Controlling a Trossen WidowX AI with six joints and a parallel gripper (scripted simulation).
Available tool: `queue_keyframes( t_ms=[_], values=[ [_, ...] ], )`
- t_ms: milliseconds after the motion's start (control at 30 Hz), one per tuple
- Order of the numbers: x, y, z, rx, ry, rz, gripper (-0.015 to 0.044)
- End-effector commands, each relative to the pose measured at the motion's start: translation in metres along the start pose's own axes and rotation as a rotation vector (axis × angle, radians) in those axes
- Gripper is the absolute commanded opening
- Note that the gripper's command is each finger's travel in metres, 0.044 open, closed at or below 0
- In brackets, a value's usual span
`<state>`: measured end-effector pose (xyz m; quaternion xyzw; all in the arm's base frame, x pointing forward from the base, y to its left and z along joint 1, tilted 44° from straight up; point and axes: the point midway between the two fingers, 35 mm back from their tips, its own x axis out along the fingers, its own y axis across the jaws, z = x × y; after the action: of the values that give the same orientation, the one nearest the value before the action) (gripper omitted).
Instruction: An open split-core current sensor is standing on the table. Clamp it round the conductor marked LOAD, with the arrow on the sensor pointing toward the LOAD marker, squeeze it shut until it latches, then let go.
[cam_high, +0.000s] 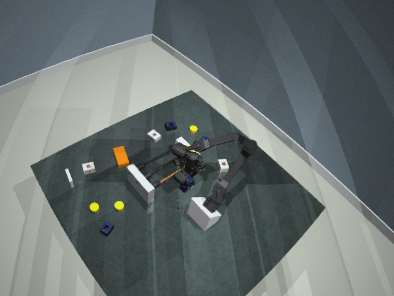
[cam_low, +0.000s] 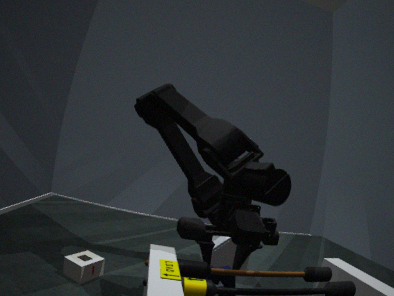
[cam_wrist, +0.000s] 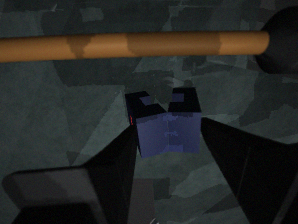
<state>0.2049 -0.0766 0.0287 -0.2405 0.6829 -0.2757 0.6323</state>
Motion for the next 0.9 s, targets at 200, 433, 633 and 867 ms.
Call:
queue_keyframes(
  t_ms=[200,433,633,867],
  values=[
    [-0.022,0.002,0.005,-0.002,-0.001,0.007,0.0019],
    [-0.059,0.004,0.007,-0.007,0.000,0.012,0.0000],
    [-0.091,0.003,0.005,-0.009,0.003,0.008,0.0000],
    [-0.122,0.001,-0.002,-0.010,0.006,-0.002,0.0000]
  ],
)
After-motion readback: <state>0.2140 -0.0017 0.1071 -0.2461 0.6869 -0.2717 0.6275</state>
